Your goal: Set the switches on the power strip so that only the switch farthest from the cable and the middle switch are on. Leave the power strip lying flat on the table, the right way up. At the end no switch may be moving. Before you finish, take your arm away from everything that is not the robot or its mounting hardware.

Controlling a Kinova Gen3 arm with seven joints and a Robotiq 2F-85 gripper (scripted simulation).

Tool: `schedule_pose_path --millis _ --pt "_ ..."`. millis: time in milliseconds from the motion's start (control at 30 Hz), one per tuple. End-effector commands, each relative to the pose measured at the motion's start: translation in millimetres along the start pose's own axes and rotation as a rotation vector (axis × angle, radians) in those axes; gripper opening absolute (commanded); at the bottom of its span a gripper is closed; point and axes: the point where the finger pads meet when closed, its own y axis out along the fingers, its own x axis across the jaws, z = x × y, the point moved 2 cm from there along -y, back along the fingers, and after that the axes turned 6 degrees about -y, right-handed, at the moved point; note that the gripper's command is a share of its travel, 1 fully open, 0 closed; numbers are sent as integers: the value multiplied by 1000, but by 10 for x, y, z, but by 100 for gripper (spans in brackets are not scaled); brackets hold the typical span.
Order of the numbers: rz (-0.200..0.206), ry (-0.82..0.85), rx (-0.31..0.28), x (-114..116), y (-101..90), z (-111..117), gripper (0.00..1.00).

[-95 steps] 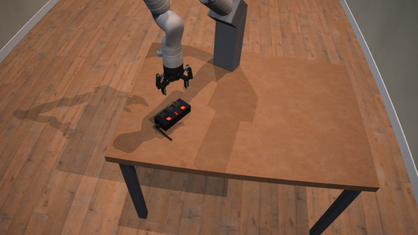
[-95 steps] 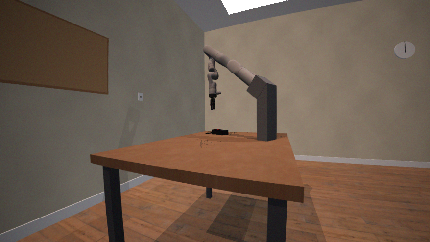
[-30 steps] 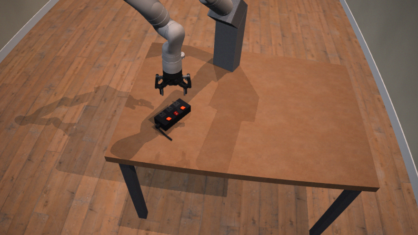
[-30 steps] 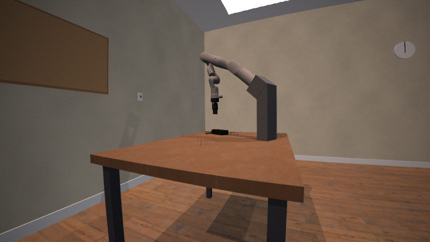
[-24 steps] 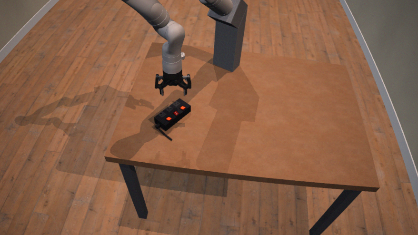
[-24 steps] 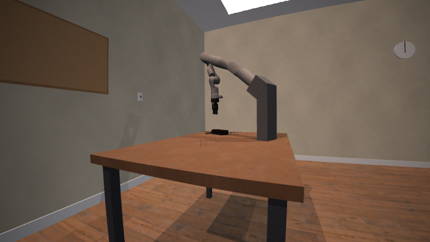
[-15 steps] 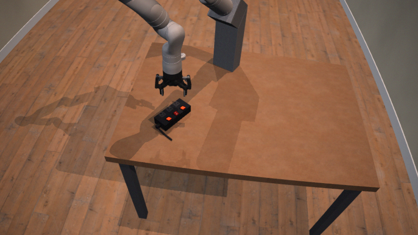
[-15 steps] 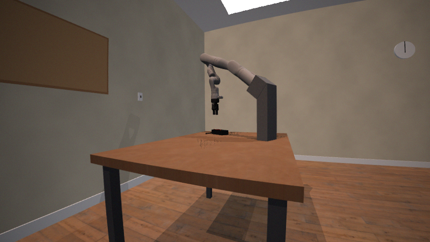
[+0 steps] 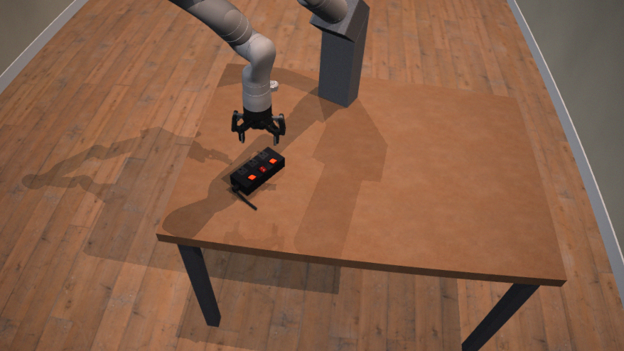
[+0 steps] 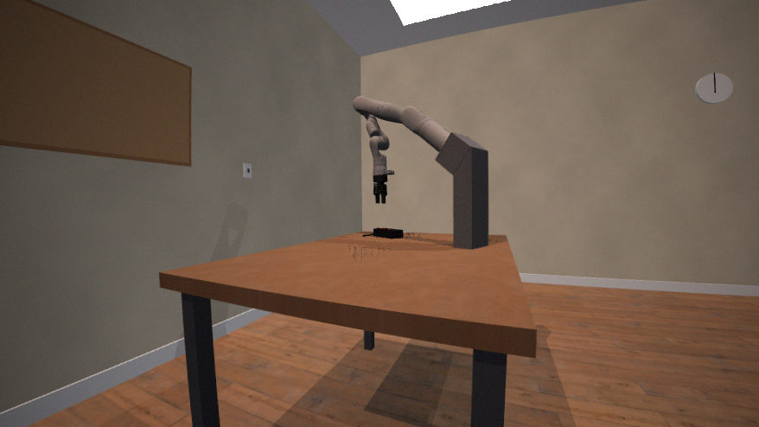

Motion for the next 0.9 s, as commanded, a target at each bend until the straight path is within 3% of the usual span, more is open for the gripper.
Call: schedule_pose_path --millis 0,867 --pt "3 16 -3 -6 10 29 100" --pt "1 55 -6 -6 39 41 100"
